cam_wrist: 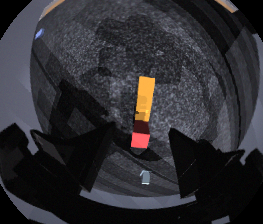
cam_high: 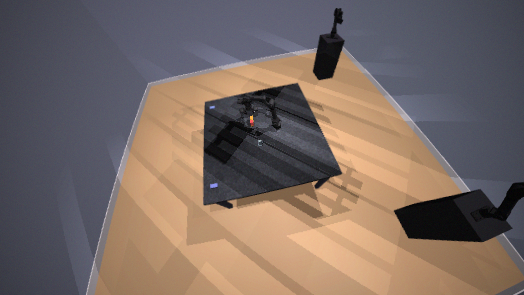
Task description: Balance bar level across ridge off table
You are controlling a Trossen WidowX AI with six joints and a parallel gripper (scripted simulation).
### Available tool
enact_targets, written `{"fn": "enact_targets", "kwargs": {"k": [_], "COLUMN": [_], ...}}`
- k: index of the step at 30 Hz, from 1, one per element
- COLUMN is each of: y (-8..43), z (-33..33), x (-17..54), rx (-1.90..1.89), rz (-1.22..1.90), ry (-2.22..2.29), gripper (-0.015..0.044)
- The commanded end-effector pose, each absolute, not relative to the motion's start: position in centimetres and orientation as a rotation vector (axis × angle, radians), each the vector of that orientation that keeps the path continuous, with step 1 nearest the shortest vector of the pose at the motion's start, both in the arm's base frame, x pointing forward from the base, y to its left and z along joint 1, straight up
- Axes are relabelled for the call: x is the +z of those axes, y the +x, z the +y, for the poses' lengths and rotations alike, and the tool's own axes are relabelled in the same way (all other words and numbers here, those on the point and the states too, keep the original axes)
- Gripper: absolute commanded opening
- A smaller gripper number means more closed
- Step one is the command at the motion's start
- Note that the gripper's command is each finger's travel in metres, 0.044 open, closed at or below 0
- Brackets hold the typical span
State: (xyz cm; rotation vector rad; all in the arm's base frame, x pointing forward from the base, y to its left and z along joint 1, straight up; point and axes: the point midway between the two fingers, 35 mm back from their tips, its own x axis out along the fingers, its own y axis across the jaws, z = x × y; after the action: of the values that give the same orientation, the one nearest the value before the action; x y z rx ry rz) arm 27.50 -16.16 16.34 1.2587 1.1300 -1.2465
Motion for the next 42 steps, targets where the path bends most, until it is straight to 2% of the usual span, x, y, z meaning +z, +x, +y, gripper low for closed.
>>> {"fn": "enact_targets", "kwargs": {"k": [1, 11, 42], "y": [27.6, 27.4, 27.4], "z": [-16.0, -15.9, -15.9], "x": [13.9, 7.5, 4.8], "rx": [-1.251, -1.251, -1.251], "rz": [1.146, 1.147, 1.147], "ry": [1.264, 1.264, 1.264], "gripper": [0.0315, 0.0315, 0.0315]}}
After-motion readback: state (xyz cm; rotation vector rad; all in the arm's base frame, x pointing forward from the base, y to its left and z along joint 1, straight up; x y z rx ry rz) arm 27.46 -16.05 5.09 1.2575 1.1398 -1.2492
